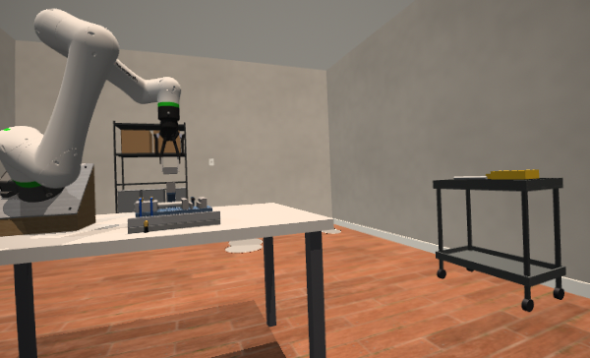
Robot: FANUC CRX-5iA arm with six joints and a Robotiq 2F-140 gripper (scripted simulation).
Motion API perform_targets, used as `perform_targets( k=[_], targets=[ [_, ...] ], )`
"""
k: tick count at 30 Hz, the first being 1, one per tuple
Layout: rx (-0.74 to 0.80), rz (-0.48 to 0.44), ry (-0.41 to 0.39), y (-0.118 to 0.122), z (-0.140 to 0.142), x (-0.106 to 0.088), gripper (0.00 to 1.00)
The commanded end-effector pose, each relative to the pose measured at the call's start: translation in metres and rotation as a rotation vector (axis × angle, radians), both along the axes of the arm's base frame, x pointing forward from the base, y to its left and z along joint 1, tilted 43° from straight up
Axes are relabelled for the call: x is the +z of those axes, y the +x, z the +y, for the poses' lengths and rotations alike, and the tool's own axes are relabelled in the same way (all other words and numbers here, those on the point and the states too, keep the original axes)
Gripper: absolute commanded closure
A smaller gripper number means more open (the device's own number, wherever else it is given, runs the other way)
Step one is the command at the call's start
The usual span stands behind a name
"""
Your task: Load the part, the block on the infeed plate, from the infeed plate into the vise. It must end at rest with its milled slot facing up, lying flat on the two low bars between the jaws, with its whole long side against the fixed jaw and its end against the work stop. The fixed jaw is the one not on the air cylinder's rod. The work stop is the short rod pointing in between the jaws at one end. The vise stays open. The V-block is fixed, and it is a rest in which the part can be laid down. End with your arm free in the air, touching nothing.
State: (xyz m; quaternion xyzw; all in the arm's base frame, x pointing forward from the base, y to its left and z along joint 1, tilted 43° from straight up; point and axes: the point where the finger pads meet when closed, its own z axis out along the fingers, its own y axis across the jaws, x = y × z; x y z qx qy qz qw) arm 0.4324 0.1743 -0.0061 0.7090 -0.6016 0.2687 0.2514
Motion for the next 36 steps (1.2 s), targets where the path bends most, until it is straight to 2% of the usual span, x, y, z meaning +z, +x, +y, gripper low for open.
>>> perform_targets(
  k=[1,17,36],
  targets=[
    [0.000,0.000,0.000,0.000,0.002,0.002,1.00],
    [0.000,0.000,0.000,-0.002,0.014,0.015,1.00],
    [0.000,0.000,0.000,-0.002,0.016,0.017,1.00]
  ],
)
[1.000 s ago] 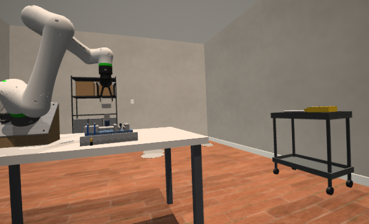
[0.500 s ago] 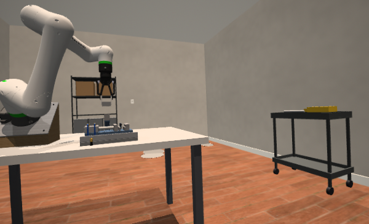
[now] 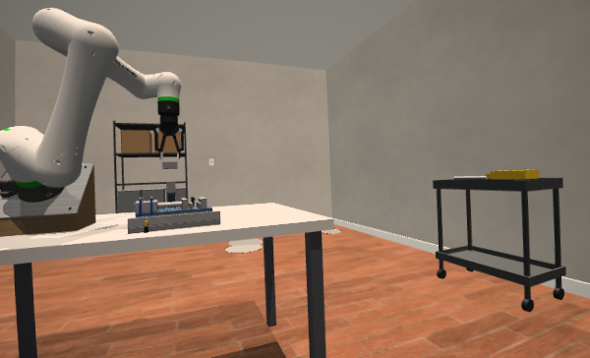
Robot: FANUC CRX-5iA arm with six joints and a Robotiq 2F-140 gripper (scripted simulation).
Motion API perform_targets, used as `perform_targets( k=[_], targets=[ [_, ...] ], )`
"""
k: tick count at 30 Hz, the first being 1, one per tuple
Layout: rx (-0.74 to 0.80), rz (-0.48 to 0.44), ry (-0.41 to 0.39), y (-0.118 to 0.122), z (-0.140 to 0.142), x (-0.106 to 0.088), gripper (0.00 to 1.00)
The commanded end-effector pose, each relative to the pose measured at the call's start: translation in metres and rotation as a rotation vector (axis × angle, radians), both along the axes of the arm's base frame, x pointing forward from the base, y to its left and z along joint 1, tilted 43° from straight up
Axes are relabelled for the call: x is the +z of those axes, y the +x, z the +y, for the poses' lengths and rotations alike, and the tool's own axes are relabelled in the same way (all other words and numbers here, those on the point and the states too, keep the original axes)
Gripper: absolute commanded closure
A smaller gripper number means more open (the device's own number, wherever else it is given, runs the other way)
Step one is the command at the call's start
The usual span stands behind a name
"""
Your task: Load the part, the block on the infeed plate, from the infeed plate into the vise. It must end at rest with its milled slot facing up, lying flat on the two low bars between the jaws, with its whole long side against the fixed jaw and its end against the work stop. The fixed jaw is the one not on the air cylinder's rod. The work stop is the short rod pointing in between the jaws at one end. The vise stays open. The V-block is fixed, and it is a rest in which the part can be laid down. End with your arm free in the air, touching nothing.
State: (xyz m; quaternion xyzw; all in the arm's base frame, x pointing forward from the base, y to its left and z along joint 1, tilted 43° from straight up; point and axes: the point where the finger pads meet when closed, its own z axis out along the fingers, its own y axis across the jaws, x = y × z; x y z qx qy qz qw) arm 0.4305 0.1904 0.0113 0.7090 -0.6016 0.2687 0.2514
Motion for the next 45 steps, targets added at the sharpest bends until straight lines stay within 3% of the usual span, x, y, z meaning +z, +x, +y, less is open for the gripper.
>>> perform_targets(
  k=[1,21,34,45],
  targets=[
    [0.000,0.000,0.000,0.000,0.000,0.000,1.00],
    [-0.093,-0.087,0.015,0.014,-0.010,0.014,1.00],
    [-0.265,-0.245,0.041,0.038,-0.031,0.039,1.00],
    [-0.502,-0.463,0.070,0.068,-0.066,0.076,1.00]
  ],
)
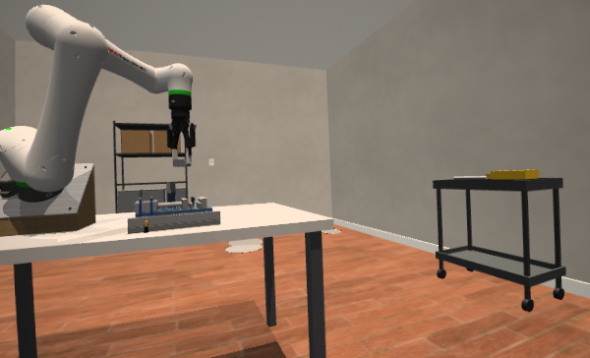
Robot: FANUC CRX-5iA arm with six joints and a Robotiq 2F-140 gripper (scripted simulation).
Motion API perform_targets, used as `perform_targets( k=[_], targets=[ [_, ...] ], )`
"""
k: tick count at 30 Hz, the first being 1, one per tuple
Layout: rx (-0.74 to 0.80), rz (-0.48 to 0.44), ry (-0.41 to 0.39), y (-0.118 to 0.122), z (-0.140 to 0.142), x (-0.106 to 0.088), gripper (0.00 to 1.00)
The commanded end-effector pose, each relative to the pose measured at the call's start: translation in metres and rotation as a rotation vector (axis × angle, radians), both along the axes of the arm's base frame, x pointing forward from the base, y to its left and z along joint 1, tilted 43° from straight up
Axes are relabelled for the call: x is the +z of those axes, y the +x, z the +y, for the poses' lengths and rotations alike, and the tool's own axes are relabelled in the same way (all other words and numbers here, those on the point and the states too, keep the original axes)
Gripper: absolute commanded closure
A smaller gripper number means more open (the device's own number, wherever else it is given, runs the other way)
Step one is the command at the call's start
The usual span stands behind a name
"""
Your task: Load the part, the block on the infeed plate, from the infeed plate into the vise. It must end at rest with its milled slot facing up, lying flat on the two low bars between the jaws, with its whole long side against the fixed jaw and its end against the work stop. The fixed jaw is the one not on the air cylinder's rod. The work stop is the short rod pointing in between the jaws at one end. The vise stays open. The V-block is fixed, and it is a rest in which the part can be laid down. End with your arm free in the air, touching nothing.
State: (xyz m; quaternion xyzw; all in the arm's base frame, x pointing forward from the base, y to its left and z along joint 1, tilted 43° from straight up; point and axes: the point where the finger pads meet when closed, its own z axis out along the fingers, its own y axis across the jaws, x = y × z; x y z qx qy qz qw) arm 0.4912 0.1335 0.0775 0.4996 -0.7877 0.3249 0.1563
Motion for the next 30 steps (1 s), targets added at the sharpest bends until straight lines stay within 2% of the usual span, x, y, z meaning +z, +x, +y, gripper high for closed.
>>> perform_targets(
  k=[1,4,6,21,23,30],
  targets=[
    [-0.083,-0.078,0.009,0.010,-0.012,0.013,1.00],
    [-0.153,-0.141,0.017,0.018,-0.023,0.024,1.00],
    [-0.153,-0.141,0.017,0.018,-0.023,0.024,1.00],
    [-0.470,-0.430,0.044,0.046,-0.078,0.075,1.00],
    [-0.470,-0.430,0.044,0.046,-0.078,0.075,1.00],
    [-0.573,-0.525,0.051,0.053,-0.098,0.092,1.00]
  ],
)
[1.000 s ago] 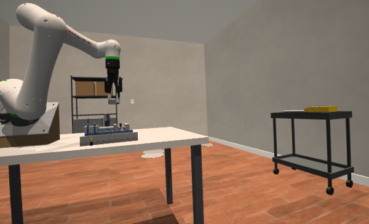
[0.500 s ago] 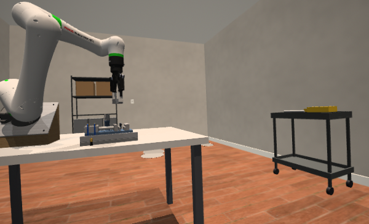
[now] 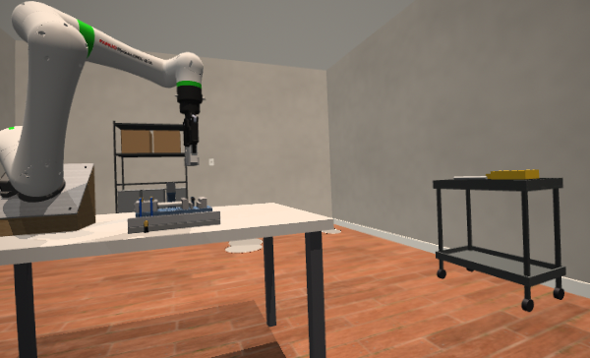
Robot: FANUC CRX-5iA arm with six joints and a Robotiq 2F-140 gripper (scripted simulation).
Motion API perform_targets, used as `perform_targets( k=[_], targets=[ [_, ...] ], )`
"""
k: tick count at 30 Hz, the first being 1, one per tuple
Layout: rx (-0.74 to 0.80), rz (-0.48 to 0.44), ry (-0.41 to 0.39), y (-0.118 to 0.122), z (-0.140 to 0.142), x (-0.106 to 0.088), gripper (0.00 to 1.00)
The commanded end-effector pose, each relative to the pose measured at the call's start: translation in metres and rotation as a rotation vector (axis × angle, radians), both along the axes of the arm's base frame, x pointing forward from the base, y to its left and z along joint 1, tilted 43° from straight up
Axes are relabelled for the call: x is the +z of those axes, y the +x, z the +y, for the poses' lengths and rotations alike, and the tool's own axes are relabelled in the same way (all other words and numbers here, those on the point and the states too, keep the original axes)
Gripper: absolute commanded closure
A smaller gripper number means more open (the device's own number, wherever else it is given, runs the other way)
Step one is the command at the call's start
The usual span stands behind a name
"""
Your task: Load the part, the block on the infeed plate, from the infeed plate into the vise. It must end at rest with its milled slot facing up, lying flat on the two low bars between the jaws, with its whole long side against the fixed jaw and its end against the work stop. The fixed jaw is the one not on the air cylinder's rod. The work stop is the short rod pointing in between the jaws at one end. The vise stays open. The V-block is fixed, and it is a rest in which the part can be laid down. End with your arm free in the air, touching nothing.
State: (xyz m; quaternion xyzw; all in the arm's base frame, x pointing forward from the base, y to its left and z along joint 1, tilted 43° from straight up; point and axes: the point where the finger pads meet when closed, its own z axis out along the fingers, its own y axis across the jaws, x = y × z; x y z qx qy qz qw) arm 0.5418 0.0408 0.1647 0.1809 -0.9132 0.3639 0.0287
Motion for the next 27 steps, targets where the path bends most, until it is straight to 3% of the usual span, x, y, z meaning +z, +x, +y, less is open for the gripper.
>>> perform_targets(
  k=[1,8,27],
  targets=[
    [-0.040,-0.038,0.002,0.003,-0.007,0.007,1.00],
    [-0.100,-0.093,0.006,0.006,-0.019,0.017,1.00],
    [-0.128,-0.118,0.007,0.007,-0.024,0.021,1.00]
  ],
)
